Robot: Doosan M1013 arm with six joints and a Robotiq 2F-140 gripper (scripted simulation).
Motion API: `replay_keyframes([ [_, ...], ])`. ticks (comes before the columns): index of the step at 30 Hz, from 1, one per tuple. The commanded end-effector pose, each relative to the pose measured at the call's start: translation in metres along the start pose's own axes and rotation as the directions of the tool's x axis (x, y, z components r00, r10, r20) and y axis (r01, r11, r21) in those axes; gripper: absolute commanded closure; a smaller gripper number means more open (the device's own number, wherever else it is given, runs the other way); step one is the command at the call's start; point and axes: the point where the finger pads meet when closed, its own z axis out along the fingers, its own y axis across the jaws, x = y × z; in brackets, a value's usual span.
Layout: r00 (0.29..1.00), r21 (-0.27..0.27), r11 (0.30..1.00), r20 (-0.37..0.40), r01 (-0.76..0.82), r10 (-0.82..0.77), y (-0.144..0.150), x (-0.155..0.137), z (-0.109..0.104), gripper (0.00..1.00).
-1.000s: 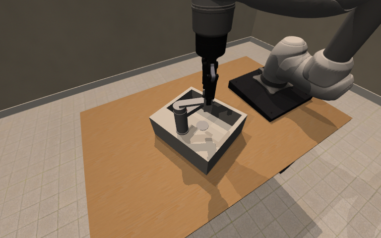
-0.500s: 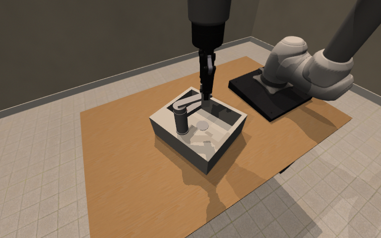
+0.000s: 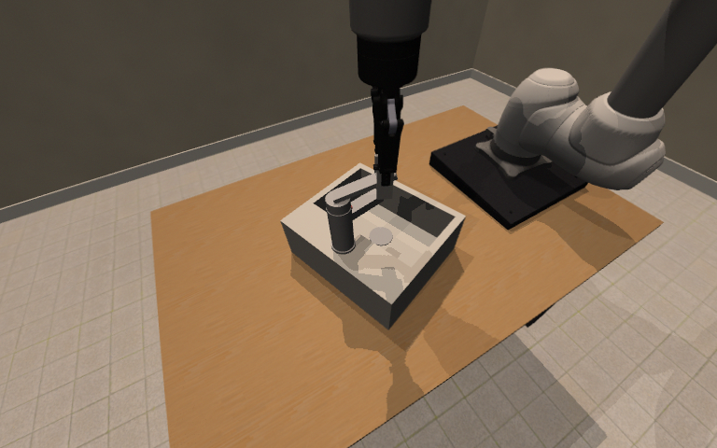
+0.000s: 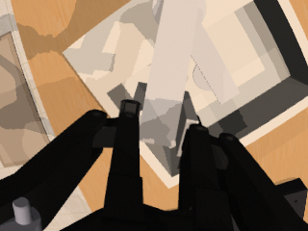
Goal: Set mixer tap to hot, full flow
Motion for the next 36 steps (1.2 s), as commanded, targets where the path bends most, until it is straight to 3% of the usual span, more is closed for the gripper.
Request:
replay_keyframes([
  [1, 1.000, 0.000, 1.000, -0.001, 0.000, 0.000, 0.0000, 0.0002, -0.0003, 1.00],
  [28, 1.000, 0.000, 1.000, -0.001, 0.000, 0.000, 0.0000, 0.0002, -0.0003, 1.00],
  [29, 1.000, 0.000, 1.000, -0.001, 0.000, 0.000, 0.0000, 0.0002, -0.0003, 0.61],
  [36, 1.000, 0.000, 1.000, -0.001, 0.000, 0.000, 0.0000, 0.0002, -0.0003, 0.61],
])
